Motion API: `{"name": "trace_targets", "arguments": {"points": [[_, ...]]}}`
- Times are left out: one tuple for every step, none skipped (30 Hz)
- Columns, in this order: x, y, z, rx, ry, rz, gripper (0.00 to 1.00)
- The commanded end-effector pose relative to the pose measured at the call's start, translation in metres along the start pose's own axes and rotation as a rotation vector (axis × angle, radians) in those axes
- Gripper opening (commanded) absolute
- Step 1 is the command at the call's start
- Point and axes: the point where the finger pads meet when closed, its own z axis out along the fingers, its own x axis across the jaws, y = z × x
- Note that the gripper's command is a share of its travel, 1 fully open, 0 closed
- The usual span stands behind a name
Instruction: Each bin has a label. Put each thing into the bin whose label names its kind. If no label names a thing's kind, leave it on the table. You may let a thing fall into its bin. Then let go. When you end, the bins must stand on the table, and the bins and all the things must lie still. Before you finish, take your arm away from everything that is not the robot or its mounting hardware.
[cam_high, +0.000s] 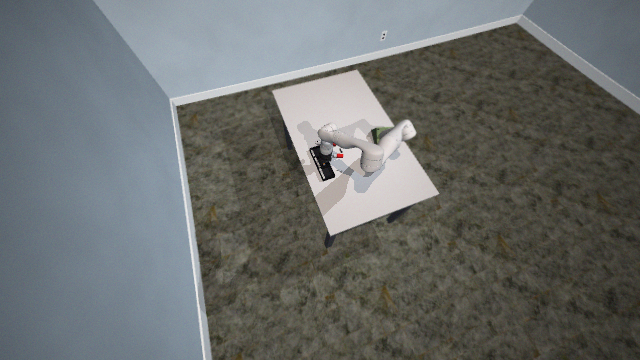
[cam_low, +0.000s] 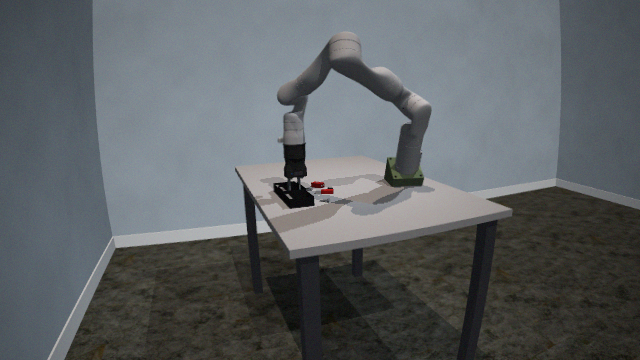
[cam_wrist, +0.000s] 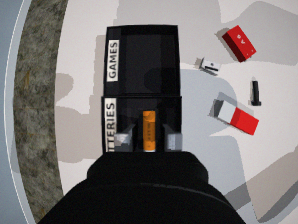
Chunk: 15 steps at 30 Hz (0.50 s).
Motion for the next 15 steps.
{"name": "trace_targets", "arguments": {"points": [[0.001,0.001,-0.001,-0.002,-0.002,0.007,0.6],[0.002,0.001,-0.003,-0.003,0.002,0.008,0.6],[0.002,0.001,-0.005,-0.003,0.002,0.009,0.6],[0.001,0.001,-0.007,-0.003,0.001,0.009,0.6],[0.001,0.001,-0.008,-0.002,0.001,0.007,0.6],[0.001,0.0,-0.01,-0.002,0.0,0.006,0.6],[0.0,0.0,-0.011,-0.002,0.0,0.006,0.6],[0.0,0.0,-0.013,-0.002,-0.001,0.006,0.6],[0.0,0.0,-0.014,-0.002,-0.001,0.006,0.6],[0.0,0.0,-0.015,-0.002,-0.001,0.005,0.6],[0.0,0.0,-0.017,-0.002,-0.001,0.005,0.6],[0.0,0.0,-0.018,-0.002,-0.001,0.006,0.6],[0.0,0.0,-0.019,-0.002,-0.001,0.006,0.6],[0.0,0.0,-0.021,-0.002,-0.001,0.006,0.6],[0.0,0.0,-0.022,-0.002,-0.001,0.006,0.6]]}}
